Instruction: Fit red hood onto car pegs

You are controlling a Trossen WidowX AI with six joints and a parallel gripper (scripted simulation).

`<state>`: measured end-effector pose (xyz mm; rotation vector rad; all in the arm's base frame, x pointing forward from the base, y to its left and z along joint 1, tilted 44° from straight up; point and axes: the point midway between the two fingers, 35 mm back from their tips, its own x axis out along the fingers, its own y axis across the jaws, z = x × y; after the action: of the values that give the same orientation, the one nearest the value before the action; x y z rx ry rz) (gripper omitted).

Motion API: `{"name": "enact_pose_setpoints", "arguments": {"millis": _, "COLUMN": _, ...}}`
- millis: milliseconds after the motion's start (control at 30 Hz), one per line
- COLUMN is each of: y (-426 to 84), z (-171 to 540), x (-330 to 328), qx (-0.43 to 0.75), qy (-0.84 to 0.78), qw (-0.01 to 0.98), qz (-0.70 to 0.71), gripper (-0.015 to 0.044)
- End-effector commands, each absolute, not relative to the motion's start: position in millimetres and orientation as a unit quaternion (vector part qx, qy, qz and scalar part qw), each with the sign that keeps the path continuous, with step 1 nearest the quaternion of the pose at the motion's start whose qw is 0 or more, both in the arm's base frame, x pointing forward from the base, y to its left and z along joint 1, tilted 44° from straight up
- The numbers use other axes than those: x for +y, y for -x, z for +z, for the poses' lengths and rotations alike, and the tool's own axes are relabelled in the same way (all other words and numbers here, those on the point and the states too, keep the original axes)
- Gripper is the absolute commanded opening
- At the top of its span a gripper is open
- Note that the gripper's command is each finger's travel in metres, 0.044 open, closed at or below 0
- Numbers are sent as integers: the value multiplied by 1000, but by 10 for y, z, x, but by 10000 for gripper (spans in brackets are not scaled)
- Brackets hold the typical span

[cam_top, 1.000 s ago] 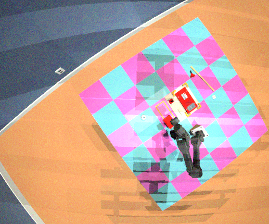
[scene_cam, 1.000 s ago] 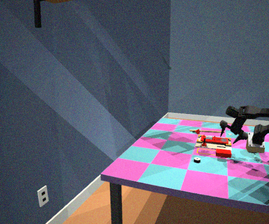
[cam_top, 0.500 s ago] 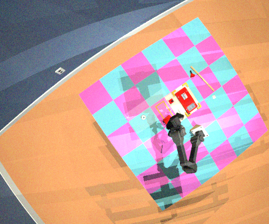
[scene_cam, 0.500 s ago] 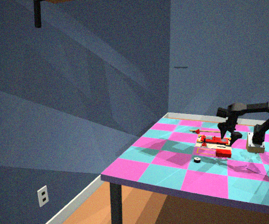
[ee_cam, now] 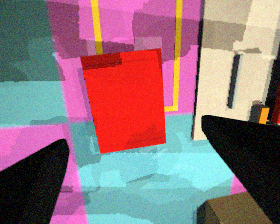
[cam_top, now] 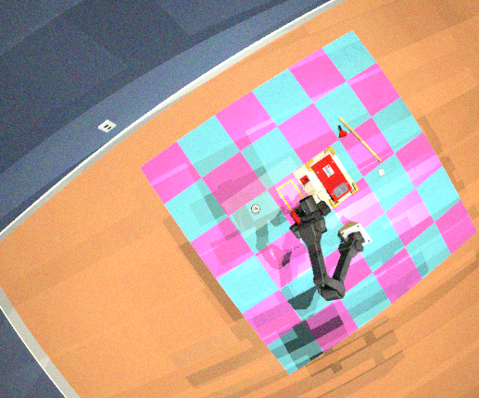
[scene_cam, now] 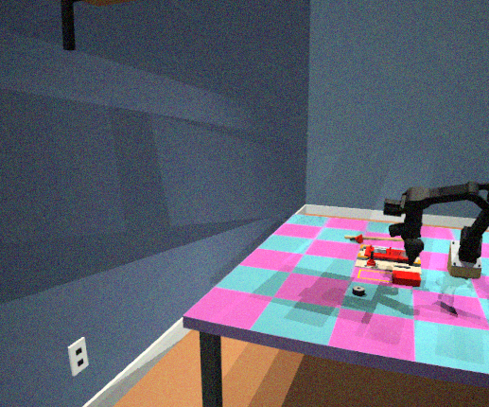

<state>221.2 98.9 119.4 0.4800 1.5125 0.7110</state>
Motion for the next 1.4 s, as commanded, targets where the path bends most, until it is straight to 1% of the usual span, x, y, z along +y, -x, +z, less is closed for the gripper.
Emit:
{"name": "enact_pose_setpoints", "arguments": {"millis": 0, "y": -2220, "z": 1197, "x": 998, "qx": 668, "qy": -219, "qw": 641, "qz": 308, "gripper": 440}}
{"name": "enact_pose_setpoints", "arguments": {"millis": 1367, "y": -2207, "z": 933, "x": 1249, "qx": 668, "qy": -218, "qw": 642, "qz": 307, "gripper": 440}}
